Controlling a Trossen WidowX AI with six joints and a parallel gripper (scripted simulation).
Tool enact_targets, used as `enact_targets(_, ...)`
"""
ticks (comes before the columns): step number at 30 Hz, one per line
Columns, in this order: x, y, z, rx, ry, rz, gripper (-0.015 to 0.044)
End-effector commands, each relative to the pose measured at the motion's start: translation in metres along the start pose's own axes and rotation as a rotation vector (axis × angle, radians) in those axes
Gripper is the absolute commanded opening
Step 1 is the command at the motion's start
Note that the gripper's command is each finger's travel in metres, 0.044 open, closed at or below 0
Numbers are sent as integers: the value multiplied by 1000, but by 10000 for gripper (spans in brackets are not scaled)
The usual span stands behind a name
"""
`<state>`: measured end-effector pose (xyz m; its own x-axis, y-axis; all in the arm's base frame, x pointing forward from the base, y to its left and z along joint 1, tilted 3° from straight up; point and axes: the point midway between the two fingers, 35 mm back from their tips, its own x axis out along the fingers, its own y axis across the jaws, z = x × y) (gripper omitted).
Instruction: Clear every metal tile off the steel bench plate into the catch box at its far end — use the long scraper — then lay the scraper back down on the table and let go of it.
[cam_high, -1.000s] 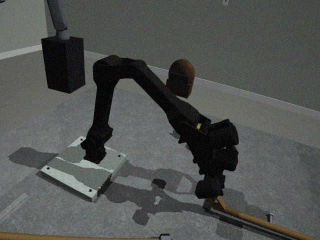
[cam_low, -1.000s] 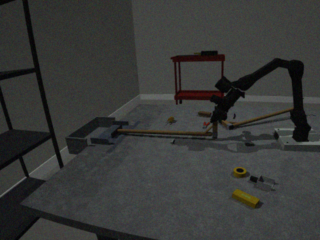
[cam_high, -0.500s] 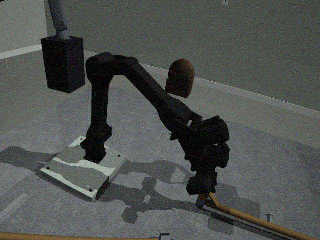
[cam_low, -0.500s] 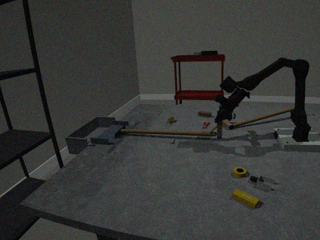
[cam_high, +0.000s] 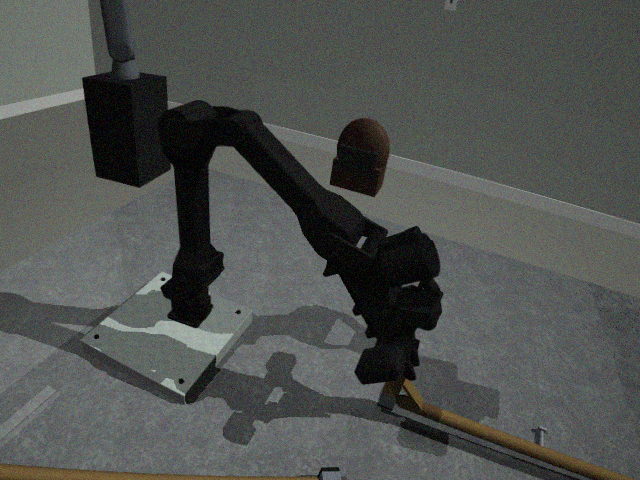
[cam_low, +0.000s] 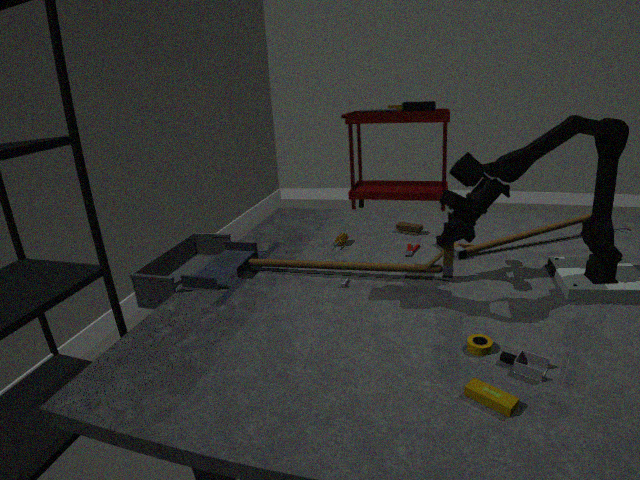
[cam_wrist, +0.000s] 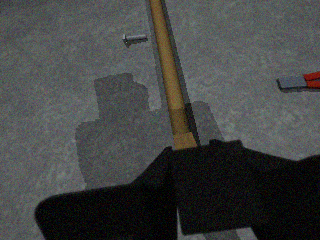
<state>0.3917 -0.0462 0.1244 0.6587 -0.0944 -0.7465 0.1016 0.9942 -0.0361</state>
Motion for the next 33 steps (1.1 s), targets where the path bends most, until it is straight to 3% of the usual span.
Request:
enact_targets(1, -6, 0, -2, 2, -15, -1, 0)
enact_targets(33, -27, 1, -49, 3, -16, -2, 0)
